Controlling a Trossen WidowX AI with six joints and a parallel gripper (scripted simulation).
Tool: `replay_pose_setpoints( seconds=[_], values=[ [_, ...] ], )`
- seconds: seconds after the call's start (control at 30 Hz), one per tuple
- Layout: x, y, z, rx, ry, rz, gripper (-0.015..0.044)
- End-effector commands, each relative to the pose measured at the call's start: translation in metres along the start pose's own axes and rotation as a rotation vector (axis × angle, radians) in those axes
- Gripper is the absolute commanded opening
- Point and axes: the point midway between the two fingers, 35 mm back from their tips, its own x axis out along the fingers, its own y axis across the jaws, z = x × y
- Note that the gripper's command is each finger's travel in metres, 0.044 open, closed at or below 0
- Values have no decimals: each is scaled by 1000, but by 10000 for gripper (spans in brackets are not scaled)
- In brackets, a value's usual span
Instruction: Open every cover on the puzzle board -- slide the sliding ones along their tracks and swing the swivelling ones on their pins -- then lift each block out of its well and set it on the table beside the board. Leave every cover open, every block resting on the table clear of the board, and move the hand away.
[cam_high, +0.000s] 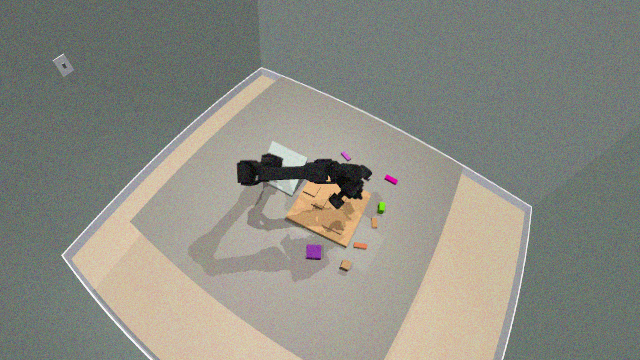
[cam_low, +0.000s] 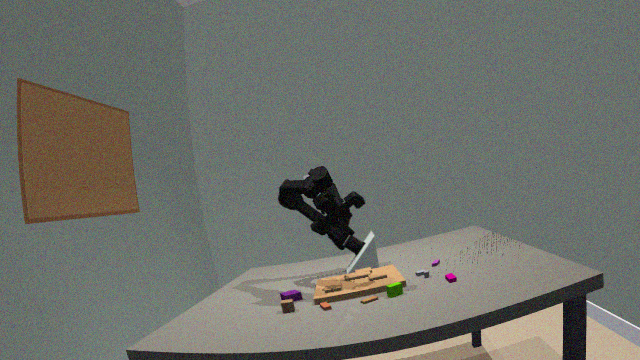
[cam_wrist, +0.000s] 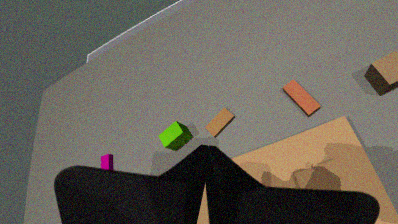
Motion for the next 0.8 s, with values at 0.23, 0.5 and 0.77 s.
replay_pose_setpoints(
  seconds=[0.23, 0.5, 0.77],
  values=[
    [17, 9, -57, -126, 189, -55, 0],
    [24, 8, -98, -221, 326, -114, 0],
    [25, 2, -138, -326, 468, -190, 0]
  ],
)
